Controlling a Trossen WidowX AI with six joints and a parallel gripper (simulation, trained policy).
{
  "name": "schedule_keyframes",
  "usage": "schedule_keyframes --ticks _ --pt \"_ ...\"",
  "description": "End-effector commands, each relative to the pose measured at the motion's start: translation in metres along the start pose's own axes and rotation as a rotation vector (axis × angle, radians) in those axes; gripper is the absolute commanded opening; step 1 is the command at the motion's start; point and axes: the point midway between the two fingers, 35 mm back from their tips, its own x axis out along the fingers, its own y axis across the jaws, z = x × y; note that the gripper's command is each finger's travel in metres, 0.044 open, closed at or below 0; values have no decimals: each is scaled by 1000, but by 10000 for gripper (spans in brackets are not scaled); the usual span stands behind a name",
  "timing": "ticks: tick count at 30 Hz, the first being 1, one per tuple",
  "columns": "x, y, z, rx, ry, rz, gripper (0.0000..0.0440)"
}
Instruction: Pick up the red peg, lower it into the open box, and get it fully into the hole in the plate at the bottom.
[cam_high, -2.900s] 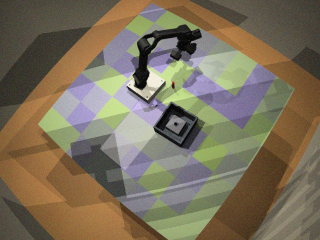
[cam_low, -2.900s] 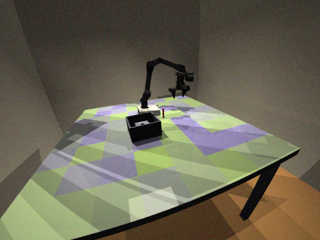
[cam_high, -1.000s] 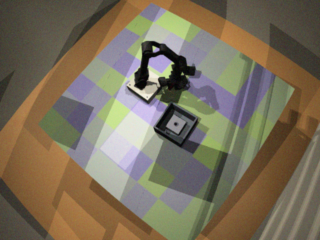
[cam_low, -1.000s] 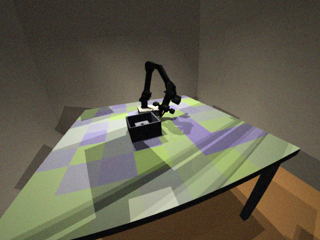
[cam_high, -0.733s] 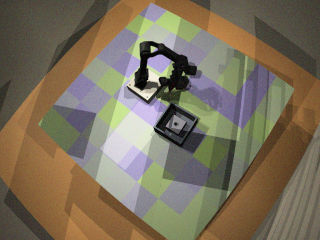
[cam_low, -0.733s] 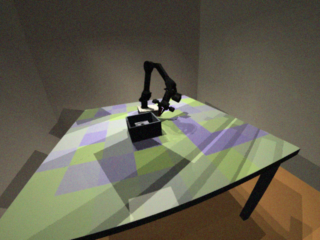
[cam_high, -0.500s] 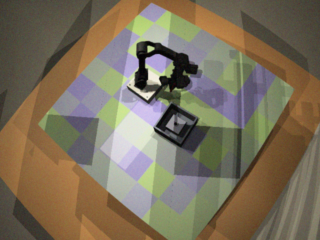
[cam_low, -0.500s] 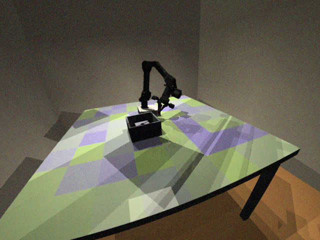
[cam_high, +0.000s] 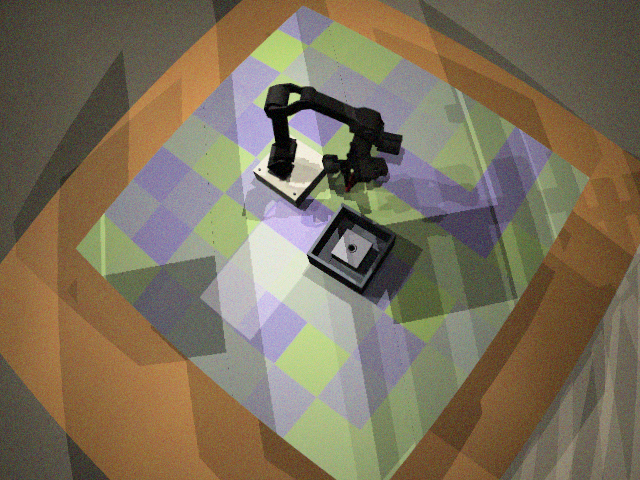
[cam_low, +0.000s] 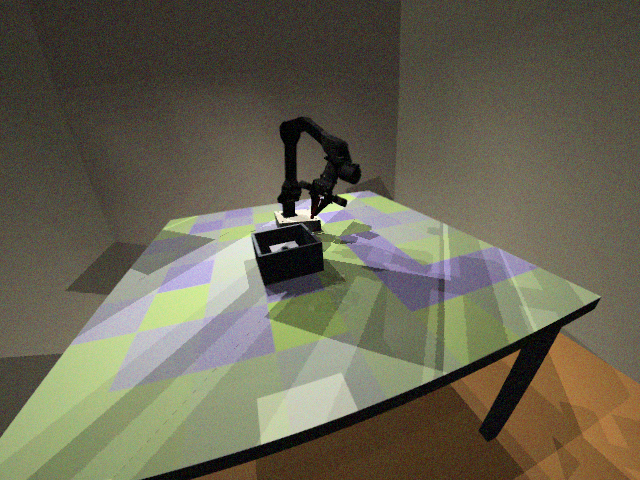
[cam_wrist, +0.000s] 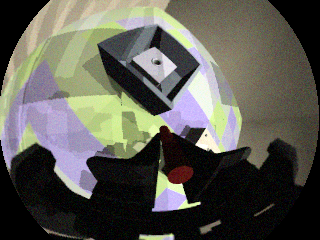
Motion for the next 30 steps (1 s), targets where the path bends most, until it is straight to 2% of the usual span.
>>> schedule_keyframes --ticks 1,16,30 --pt "-1 -1 20 51 -16 4 0" --pt "22 -8 89 195 -17 13 0" --pt "63 -8 138 189 24 68 0"
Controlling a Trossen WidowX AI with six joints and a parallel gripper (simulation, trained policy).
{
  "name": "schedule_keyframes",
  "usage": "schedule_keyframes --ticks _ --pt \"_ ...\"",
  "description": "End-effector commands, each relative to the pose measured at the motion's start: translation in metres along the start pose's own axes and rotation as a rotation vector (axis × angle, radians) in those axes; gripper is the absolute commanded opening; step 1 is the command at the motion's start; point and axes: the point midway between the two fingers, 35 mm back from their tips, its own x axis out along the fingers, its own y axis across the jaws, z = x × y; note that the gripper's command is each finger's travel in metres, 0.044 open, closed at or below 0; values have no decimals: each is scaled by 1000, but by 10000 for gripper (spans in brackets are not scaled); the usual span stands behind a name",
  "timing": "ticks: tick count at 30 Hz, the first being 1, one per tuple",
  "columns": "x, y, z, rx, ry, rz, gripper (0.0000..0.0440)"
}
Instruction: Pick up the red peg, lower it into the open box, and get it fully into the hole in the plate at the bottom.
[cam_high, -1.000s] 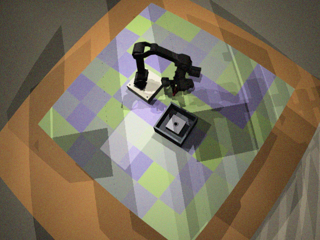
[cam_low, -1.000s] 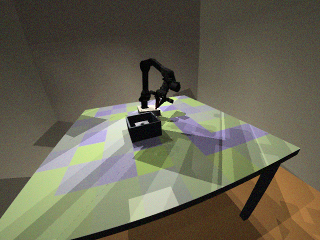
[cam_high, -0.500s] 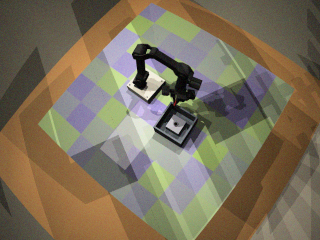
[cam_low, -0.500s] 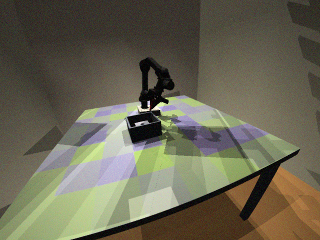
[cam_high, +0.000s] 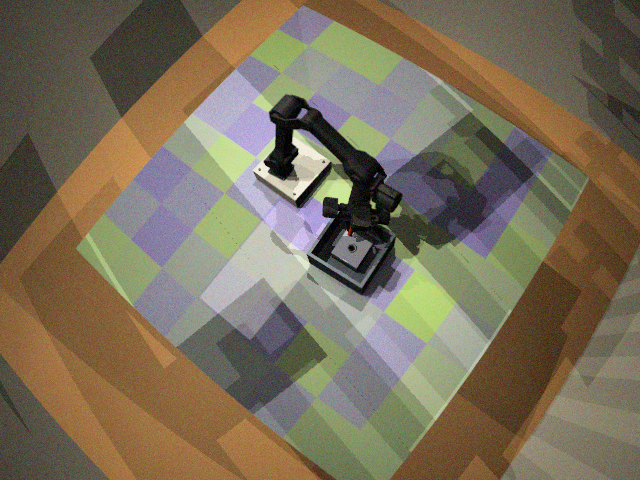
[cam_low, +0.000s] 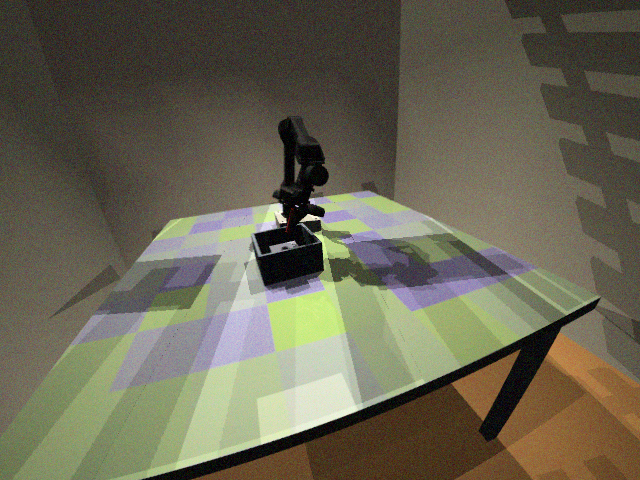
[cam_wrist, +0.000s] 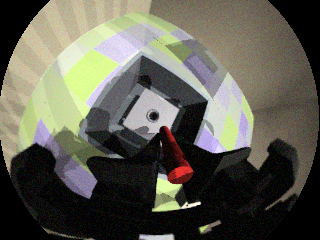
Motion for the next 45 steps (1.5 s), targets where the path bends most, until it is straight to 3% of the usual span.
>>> schedule_keyframes --ticks 1,11,17,22,32,45 --pt "11 4 10 -18 18 21 0" --pt "42 11 16 -112 74 68 17" --pt "59 13 11 -165 126 76 150" --pt "61 17 24 -205 117 97 175" --pt "50 45 54 -218 130 172 435" --pt "21 92 84 -236 114 329 440"
